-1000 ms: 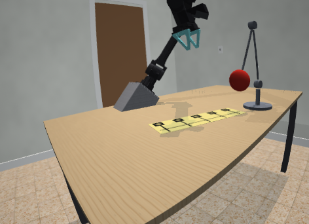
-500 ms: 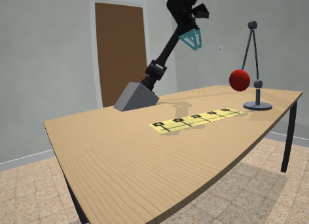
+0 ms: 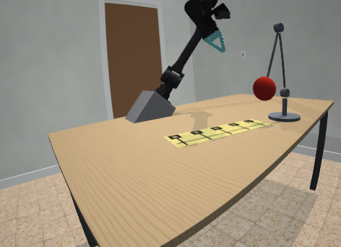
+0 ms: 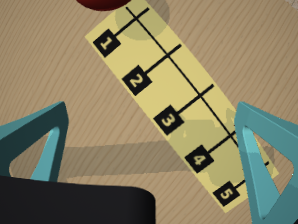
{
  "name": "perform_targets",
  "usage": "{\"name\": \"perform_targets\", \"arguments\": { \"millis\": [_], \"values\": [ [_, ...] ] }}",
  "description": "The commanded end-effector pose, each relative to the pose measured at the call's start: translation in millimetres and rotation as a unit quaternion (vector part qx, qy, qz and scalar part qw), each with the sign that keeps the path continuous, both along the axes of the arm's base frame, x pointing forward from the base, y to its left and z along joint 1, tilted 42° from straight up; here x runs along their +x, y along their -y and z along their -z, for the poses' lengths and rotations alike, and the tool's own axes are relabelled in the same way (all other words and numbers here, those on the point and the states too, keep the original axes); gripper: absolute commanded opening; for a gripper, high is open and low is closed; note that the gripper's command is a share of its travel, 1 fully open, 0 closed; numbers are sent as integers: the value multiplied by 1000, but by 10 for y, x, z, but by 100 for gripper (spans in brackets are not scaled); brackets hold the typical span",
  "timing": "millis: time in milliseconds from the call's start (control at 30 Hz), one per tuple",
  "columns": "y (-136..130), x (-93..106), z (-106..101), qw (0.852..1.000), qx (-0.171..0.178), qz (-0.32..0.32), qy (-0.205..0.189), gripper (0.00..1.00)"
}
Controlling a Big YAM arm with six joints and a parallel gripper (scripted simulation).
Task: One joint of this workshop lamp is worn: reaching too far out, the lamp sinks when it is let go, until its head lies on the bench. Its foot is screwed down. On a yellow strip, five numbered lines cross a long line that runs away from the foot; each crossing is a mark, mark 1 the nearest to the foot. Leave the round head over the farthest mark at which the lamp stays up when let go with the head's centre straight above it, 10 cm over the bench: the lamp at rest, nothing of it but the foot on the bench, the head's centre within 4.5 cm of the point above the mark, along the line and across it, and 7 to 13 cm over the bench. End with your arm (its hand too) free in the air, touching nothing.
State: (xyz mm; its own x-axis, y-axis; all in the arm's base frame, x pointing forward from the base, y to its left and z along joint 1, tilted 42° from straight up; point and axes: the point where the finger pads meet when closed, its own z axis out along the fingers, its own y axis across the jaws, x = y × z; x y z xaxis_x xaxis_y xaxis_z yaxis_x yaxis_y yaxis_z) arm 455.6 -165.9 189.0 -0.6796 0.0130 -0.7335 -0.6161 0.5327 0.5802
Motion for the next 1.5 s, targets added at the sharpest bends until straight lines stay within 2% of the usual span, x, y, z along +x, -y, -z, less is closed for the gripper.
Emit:
{"name": "perform_targets", "arguments": {
  "millis": [0, 333, 433, 900, 967, 1467],
  "values": [
    [-25, -31, -214, 998, 12, -39, 43, 100],
    [-142, -103, -413, 992, 26, -38, 120, 100],
    [-155, -115, -432, 991, 27, -38, 127, 100],
    [-331, -289, -692, 972, 31, -32, 229, 100],
    [-331, -289, -692, 972, 31, -32, 229, 100],
    [-430, 259, -643, 974, 37, -68, 211, 100]
  ]
}}
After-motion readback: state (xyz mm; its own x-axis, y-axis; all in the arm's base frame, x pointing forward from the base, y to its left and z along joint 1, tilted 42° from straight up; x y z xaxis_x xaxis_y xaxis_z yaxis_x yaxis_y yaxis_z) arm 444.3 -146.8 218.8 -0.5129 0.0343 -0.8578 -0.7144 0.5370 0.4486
